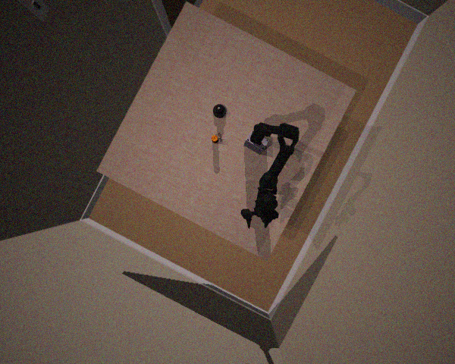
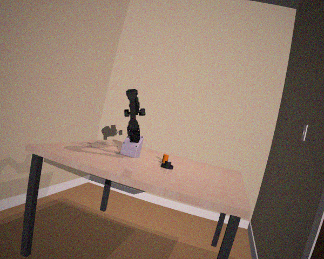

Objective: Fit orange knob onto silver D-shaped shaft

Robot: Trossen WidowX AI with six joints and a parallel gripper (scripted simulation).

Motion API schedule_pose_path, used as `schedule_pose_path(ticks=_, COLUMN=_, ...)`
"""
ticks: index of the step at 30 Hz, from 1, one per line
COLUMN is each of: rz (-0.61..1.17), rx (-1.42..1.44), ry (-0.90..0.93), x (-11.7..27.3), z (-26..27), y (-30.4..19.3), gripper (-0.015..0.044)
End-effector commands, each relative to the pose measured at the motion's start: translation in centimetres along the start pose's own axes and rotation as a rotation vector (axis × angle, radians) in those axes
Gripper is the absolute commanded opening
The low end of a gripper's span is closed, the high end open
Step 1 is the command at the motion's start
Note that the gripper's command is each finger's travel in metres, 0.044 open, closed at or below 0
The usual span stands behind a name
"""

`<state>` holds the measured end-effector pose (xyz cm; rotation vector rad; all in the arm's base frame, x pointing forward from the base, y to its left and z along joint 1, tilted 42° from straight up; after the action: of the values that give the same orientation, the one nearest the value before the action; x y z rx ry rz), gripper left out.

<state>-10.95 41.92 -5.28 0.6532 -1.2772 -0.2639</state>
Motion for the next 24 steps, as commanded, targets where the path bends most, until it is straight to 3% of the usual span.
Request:
schedule_pose_path(ticks=1, rz=0.082, rx=-0.068, ry=-0.117, x=1.5, z=-4.7, y=-0.9, gripper=0.0440)
schedule_pose_path(ticks=13, rz=0.465, rx=-0.349, ry=-0.427, x=10.1, z=-18.5, y=-8.0, gripper=0.0440)
schedule_pose_path(ticks=24, rz=0.887, rx=-0.631, ry=-0.525, x=21.5, z=-25.0, y=-17.3, gripper=0.0440)
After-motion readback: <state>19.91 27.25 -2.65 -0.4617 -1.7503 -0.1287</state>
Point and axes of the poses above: the point midway between the two fingers, 35 mm back from their tips, its own x axis back along the fingers, its own z axis across the jaws, y = z × x, the point moved 9 cm from there along x, back along the fingers, and after that the axes turned 3 degrees about -x, right-handed, at the moved point
